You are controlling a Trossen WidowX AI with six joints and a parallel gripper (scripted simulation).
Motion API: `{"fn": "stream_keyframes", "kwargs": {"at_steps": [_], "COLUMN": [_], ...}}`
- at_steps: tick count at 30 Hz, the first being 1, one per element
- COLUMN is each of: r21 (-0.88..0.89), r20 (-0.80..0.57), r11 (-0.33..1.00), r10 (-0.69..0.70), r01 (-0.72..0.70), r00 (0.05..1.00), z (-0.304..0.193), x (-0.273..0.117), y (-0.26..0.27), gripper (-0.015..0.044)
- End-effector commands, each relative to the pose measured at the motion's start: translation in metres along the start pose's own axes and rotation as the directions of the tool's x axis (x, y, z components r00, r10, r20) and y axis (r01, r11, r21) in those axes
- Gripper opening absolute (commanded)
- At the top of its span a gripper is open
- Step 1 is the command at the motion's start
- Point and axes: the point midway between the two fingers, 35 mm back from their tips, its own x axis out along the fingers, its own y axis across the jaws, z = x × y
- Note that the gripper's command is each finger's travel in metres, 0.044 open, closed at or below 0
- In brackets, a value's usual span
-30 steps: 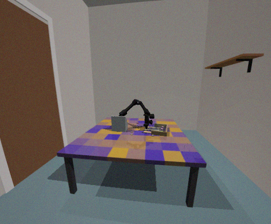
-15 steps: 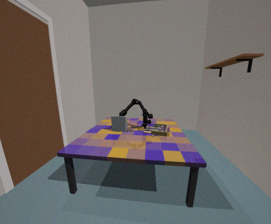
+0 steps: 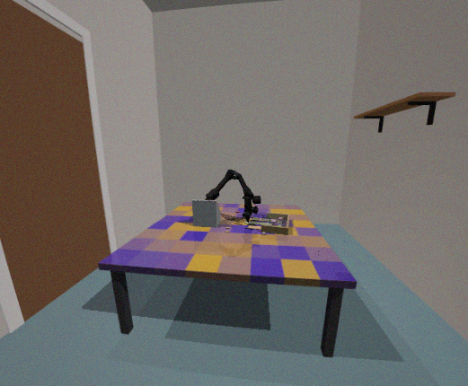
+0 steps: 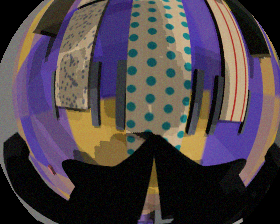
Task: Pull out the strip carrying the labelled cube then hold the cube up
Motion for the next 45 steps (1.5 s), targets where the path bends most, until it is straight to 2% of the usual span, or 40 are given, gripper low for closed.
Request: {"fn": "stream_keyframes", "kwargs": {"at_steps": [1,45], "r21": [0.004,0.006], "r20": [-0.016,-0.018], "r11": [1.000,1.000], "r10": [-0.003,-0.003], "r01": [0.003,0.003], "r00": [1.000,1.000], "z": [-0.012,-0.078], "x": [0.004,0.004], "y": [0.001,0.003], "gripper": [0.0000,0.0000]}}
